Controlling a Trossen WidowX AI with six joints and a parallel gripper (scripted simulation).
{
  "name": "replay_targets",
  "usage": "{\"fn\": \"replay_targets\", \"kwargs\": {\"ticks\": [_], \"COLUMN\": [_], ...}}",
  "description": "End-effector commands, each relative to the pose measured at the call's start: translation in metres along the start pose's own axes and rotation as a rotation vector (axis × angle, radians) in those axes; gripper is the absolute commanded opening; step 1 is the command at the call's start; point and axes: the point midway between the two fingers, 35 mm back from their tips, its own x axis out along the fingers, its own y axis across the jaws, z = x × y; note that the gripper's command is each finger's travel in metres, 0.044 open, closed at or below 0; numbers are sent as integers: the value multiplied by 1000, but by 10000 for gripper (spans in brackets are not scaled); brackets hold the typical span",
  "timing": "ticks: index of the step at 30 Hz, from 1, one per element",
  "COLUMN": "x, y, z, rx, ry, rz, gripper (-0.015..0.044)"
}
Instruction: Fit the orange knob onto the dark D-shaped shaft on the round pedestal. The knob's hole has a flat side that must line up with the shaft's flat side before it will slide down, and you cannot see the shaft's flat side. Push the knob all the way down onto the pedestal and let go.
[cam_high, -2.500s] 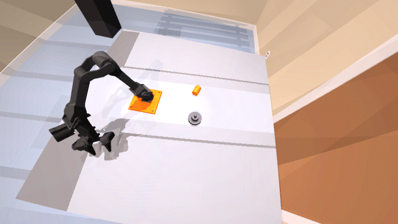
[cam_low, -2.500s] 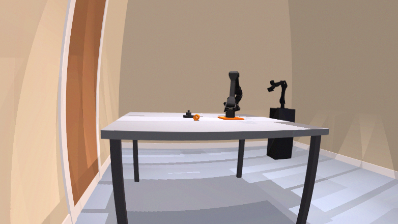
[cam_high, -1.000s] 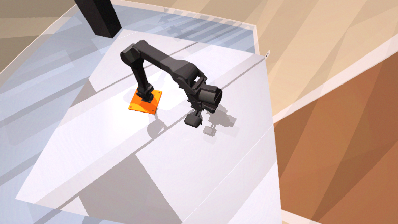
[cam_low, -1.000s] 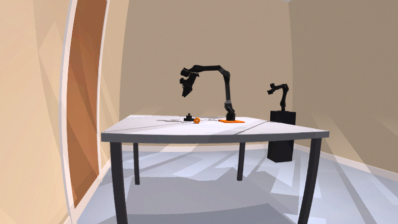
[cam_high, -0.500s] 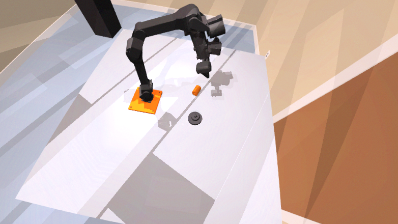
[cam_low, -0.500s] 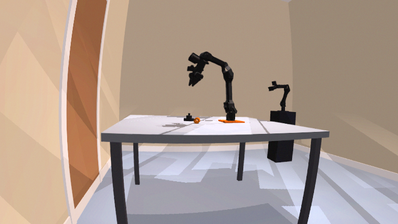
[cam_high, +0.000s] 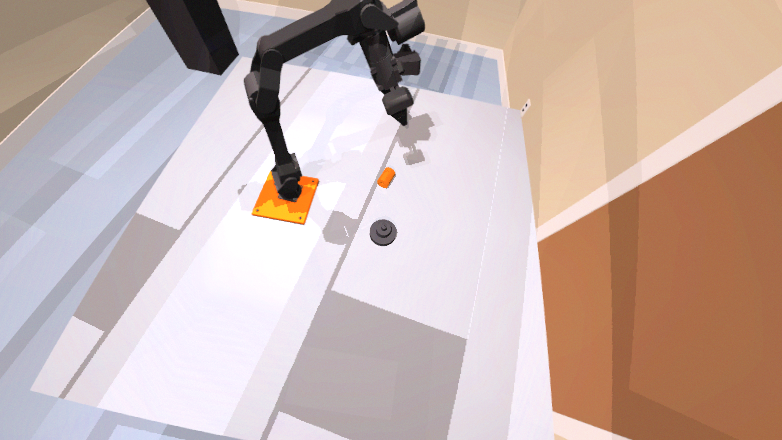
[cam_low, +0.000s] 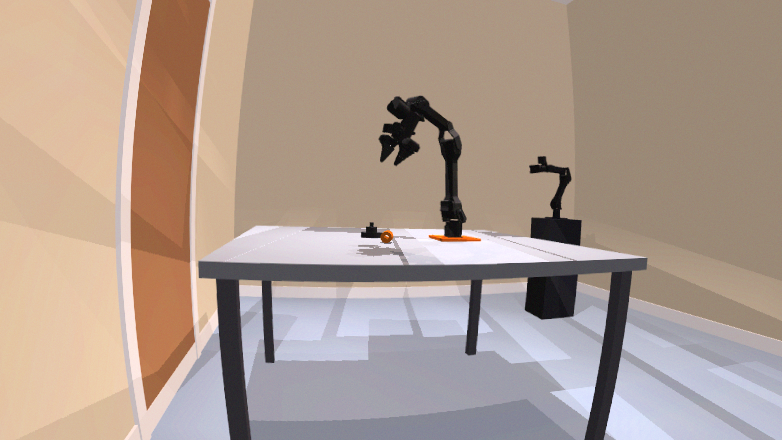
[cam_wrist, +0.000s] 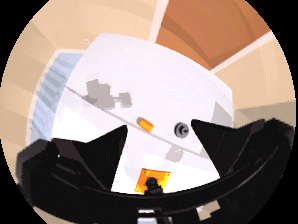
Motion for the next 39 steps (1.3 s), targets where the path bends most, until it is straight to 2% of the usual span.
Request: {"fn": "replay_targets", "kwargs": {"ticks": [1, 13, 25, 30, 39], "x": [68, 176, 180, 199, 205], "y": [16, 26, 29, 33, 34], "z": [-13, -64, -65, -77, -79], "rx": [-291, -820, -837, -837, -837], "ry": [144, 273, 275, 275, 275], "rz": [77, 341, 353, 353, 353], "gripper": [440, 440, 440, 440, 440]}}
